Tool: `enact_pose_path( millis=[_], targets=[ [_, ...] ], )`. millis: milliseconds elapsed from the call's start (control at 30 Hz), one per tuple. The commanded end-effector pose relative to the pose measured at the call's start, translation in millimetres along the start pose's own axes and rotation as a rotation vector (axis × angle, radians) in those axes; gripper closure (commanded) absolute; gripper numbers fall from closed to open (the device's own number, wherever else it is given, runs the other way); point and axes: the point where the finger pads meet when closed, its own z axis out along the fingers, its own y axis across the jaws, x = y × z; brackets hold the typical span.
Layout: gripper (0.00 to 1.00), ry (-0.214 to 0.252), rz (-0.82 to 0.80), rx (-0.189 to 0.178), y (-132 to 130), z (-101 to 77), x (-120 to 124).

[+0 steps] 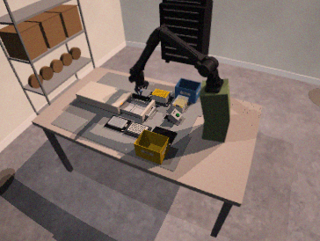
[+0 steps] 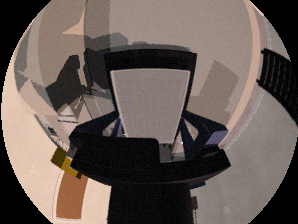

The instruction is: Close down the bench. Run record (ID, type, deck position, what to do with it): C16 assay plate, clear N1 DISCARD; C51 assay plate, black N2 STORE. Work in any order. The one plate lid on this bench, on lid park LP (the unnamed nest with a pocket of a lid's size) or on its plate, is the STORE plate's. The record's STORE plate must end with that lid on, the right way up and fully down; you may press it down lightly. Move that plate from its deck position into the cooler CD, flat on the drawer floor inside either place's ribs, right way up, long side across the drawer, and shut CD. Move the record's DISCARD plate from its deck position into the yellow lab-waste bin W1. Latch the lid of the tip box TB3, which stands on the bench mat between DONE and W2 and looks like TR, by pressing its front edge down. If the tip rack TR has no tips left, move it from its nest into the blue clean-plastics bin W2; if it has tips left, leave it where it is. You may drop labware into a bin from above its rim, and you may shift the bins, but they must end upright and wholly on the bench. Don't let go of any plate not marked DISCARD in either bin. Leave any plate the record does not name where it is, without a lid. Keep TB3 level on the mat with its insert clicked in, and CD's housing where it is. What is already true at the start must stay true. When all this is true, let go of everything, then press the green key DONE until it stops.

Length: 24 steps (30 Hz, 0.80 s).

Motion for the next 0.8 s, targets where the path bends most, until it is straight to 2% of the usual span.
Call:
enact_pose_path(
  millis=[0, 67, 100, 533, 567, 633, 767],
  targets=[
    [1.00, -0.078, -0.007, 0.023, -8.2, -41.5, -39.6],
    [1.00, -0.046, -0.004, 0.016, -6.1, -36.7, -23.3],
    [1.00, -0.044, -0.003, 0.015, -6.5, -37.6, -22.1],
    [1.00, -0.045, 0.002, 0.017, -12.8, -53.1, -20.0],
    [1.00, -0.027, 0.006, 0.013, -13.4, -35.1, -12.8],
    [1.00, -0.044, 0.003, 0.017, -13.0, -57.0, -19.5],
    [1.00, -0.055, 0.002, 0.020, -14.2, -65.5, -25.3]
  ],
)
